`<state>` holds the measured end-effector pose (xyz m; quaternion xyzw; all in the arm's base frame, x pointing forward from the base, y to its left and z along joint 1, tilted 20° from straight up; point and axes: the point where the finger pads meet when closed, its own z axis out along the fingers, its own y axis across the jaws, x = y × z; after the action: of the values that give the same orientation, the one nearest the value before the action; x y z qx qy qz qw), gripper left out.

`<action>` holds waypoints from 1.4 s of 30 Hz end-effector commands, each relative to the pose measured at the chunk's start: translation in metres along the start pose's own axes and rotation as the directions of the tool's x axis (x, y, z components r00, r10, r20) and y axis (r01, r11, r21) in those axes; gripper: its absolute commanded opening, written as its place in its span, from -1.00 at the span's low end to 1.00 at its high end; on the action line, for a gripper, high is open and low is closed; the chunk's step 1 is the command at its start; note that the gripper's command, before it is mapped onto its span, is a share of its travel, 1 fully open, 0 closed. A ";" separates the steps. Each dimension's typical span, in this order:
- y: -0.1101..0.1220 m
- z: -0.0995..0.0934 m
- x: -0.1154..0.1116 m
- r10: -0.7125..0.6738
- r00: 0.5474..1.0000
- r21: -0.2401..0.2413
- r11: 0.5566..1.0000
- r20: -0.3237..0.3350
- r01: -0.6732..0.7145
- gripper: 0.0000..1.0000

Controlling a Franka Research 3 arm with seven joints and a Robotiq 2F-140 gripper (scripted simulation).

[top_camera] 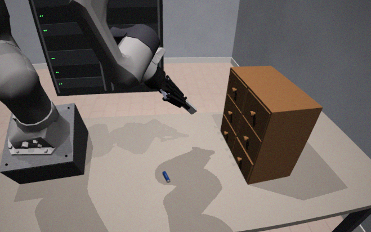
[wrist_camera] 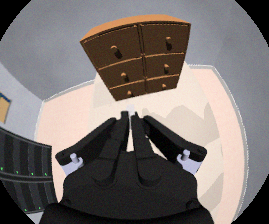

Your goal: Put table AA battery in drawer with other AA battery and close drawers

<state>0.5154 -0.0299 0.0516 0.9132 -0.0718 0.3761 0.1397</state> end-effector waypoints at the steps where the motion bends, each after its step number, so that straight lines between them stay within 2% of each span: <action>1: -0.006 -0.012 -0.022 -0.179 0.964 -0.028 0.982 0.198 0.188 -1.00; 5: -0.008 -0.019 -0.023 -0.175 0.952 -0.028 0.982 0.251 0.188 -1.00; 10: -0.008 -0.021 -0.018 -0.170 0.947 -0.028 0.982 0.271 0.185 -1.00; 14: -0.008 -0.028 -0.019 -0.167 0.931 -0.028 0.982 0.324 0.186 -1.00; 19: -0.008 -0.044 -0.021 -0.126 0.903 -0.027 0.988 0.410 0.150 -1.00; 25: -0.008 -0.062 -0.021 -0.049 0.881 -0.034 0.997 0.471 0.074 -1.00; 27: -0.008 -0.062 -0.021 -0.049 0.881 -0.034 0.997 0.471 0.074 -1.00; 34: -0.008 -0.074 -0.022 -0.008 0.841 -0.054 0.998 0.541 0.044 -1.00; 42: -0.008 -0.077 -0.022 -0.030 0.792 -0.062 0.994 0.610 0.085 -1.00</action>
<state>0.4585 0.0145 0.0894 0.9628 -0.1834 0.1525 0.1273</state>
